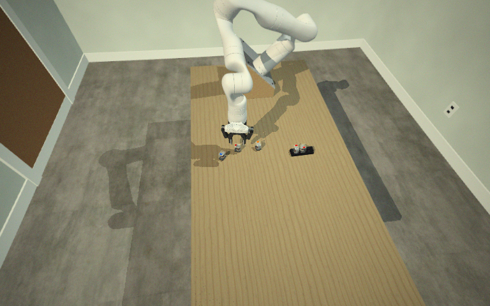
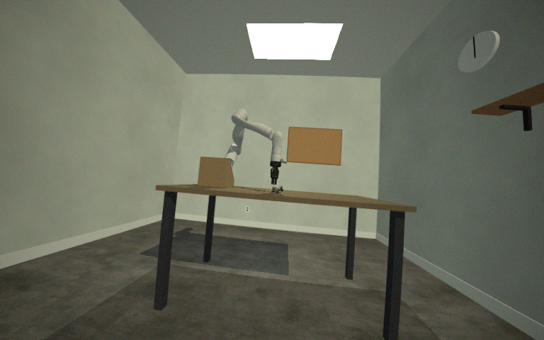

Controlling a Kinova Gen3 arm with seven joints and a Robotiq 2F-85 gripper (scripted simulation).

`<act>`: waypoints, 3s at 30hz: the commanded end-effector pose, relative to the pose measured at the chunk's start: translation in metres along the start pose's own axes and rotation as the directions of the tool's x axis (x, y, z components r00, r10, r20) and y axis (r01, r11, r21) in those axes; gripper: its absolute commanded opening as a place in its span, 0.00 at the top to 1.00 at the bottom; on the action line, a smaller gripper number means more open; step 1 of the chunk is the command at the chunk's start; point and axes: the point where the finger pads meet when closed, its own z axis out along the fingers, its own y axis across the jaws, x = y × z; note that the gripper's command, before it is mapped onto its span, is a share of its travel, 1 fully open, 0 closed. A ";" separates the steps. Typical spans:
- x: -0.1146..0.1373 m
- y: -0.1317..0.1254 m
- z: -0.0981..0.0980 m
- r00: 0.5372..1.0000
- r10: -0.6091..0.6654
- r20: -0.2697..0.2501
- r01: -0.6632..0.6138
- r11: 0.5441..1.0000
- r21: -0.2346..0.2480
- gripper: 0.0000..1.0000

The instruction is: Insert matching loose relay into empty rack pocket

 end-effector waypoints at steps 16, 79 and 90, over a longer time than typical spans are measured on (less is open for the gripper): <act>0.002 0.000 0.006 1.000 0.003 -0.006 -0.003 1.000 0.000 0.47; 0.002 -0.001 0.040 1.000 0.002 -0.005 -0.002 1.000 0.000 0.47; 0.002 -0.001 0.040 1.000 0.002 -0.005 -0.002 1.000 0.000 0.47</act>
